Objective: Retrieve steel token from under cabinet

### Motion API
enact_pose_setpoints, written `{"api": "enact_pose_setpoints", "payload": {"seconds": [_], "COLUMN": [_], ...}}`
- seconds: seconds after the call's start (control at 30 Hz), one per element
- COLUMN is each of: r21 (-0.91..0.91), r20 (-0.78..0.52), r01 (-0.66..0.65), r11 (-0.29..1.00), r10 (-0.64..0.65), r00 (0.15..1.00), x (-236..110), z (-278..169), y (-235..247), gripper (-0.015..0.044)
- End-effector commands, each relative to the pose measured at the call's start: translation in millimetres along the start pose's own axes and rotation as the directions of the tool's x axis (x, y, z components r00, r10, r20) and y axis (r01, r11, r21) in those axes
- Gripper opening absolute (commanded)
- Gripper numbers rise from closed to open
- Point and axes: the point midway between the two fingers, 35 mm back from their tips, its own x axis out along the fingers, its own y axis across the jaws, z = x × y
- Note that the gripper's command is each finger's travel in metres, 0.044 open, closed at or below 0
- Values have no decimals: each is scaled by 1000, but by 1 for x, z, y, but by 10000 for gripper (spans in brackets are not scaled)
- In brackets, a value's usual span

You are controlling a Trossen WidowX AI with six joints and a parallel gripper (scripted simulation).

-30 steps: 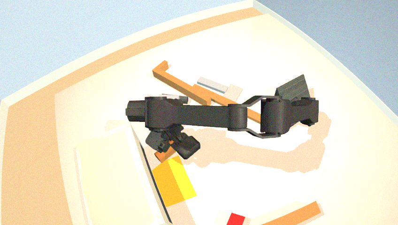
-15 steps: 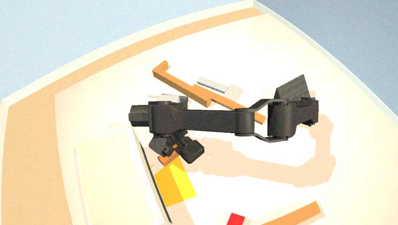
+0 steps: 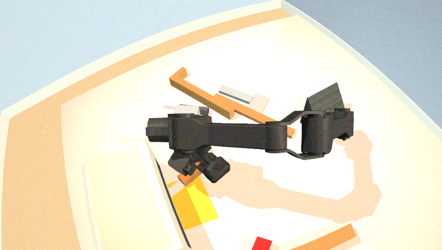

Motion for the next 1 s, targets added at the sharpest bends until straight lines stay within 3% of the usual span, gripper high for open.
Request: {"api": "enact_pose_setpoints", "payload": {"seconds": [0.0,0.97], "r21": [0,1], "r20": [1,-1], "r01": [-3,-2], "r11": [1000,1000], "r10": [3,2], "r00": [1000,1000], "x": [1,1], "z": [-4,-34], "y": [0,-1], "gripper": [0,0]}}
